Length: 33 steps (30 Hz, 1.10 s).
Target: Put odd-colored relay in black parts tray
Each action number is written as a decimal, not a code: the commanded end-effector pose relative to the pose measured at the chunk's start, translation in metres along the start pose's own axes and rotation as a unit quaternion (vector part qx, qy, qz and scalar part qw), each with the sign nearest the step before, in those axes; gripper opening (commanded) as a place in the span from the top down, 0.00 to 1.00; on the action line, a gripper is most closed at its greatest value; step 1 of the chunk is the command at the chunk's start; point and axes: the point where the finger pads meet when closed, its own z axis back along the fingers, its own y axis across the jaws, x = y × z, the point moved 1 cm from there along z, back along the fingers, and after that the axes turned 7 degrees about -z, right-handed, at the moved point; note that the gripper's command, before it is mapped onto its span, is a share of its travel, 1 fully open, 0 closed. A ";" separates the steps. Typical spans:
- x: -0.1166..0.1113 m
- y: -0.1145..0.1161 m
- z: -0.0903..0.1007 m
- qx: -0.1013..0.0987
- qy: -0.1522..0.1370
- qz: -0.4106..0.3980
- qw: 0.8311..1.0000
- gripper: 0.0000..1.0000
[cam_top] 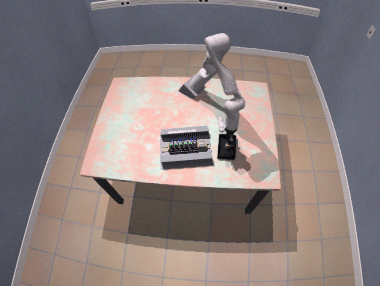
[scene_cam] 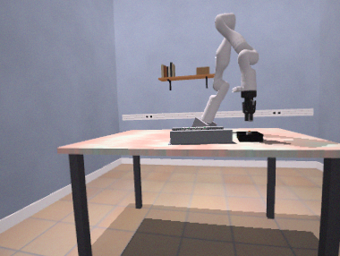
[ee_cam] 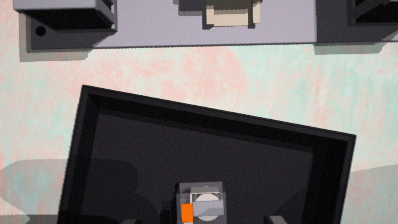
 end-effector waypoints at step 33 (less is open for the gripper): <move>0.000 0.000 0.040 0.000 -0.001 0.000 1.000 0.39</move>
